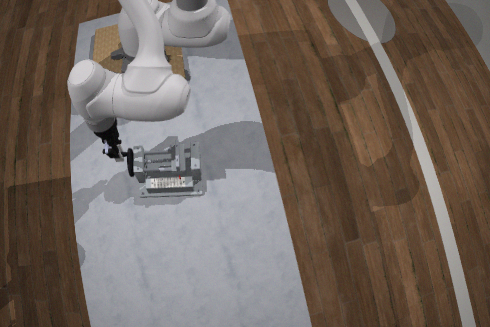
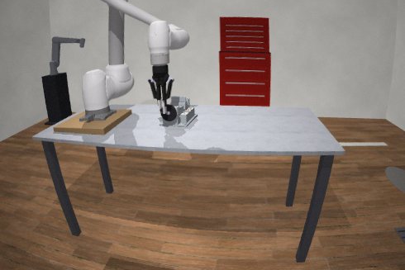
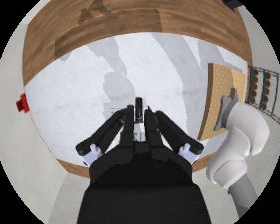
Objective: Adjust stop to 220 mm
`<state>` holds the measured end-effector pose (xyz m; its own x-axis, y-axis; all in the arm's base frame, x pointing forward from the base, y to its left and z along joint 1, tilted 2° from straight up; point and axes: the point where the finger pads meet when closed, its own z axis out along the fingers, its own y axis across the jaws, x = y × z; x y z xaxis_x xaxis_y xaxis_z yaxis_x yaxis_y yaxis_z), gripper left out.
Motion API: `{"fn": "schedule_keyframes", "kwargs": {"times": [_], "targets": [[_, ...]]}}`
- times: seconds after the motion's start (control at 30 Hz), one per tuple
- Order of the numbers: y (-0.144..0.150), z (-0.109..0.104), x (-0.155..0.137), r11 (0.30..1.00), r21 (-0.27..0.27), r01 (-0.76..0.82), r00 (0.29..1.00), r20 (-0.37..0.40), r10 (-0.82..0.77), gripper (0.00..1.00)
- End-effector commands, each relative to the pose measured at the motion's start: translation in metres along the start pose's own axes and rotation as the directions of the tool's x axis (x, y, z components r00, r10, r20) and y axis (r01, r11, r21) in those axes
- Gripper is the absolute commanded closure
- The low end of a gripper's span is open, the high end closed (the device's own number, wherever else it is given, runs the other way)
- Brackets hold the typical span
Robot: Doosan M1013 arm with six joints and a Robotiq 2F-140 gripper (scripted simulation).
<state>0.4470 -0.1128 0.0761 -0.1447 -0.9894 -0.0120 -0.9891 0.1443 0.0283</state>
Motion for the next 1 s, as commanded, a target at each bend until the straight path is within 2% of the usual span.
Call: {"fn": "schedule_keyframes", "kwargs": {"times": [0.0,0.97], "targets": [[0.0,0.0,0.0,1.0,0.0,0.0,1.0,0.0,0.0,0.96],[-0.0033,-0.0016,0.0,1.0,0.0,0.0,1.0,0.0,0.0,0.96]]}}
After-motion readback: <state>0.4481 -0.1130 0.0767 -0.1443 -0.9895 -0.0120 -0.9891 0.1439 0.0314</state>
